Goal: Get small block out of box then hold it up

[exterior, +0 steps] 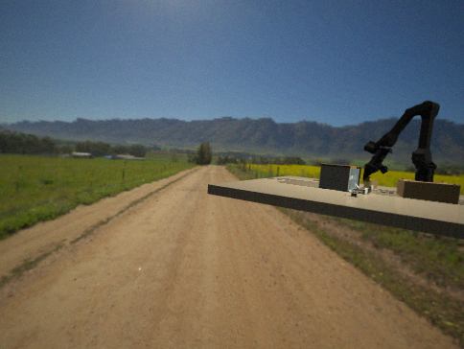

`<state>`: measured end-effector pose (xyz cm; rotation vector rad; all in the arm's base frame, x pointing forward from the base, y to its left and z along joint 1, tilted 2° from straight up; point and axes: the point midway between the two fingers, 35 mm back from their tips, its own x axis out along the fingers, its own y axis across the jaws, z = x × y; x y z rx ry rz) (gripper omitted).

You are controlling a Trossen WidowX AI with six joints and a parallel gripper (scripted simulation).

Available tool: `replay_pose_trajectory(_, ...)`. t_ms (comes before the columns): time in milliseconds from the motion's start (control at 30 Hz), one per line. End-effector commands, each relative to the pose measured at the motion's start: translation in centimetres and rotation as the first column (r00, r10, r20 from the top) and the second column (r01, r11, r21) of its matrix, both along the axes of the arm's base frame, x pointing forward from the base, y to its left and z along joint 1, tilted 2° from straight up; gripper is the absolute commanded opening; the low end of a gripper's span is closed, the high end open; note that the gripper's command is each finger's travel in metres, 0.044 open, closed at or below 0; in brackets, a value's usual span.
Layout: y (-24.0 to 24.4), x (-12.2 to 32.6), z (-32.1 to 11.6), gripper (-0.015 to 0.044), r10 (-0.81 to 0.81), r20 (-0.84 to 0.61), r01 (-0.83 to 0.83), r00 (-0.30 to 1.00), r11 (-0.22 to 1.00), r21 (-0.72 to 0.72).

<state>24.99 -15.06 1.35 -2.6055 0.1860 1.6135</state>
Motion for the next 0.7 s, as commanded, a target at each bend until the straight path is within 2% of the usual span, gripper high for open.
replay_pose_trajectory(0,0.1,-0.2,1.4,0.0,0.001,-0.001,-0.001,1.0,1.0,0.002)
replay_pose_trajectory(167,0.1,-0.4,2.2,0.0,-0.024,0.001,0.024,1.0,1.0,0.002)
replay_pose_trajectory(667,1.0,-1.8,8.6,0.0,-0.268,0.046,0.268,0.962,0.963,-0.002)
